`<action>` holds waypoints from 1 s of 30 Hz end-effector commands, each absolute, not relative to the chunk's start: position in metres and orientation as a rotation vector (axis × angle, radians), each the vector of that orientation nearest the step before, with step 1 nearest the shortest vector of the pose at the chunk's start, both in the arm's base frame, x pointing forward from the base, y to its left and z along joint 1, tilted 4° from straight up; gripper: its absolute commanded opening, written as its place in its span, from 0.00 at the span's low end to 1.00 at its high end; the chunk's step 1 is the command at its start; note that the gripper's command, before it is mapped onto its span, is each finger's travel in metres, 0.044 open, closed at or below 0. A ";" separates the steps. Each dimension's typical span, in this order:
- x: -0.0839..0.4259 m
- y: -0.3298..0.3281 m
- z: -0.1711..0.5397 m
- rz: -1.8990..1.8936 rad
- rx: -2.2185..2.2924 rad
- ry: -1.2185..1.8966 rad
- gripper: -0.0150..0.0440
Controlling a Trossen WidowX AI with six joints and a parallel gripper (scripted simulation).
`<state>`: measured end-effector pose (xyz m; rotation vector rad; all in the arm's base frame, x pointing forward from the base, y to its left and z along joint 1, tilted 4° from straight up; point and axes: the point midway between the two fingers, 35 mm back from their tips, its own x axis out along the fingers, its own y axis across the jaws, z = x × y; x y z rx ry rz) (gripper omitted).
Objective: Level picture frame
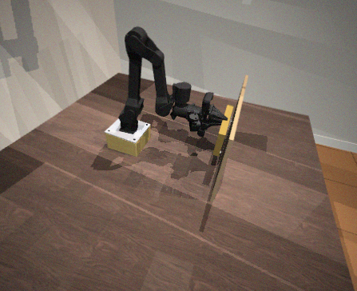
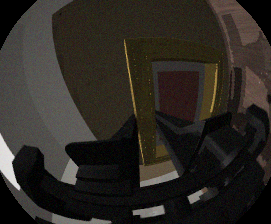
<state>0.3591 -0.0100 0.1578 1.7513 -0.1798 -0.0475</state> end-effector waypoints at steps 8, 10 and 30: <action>0.360 -0.010 0.162 -0.039 1.756 -0.195 0.25; 0.360 -0.009 0.162 -0.039 1.757 -0.195 0.25; 0.360 -0.006 0.162 -0.039 1.757 -0.195 0.25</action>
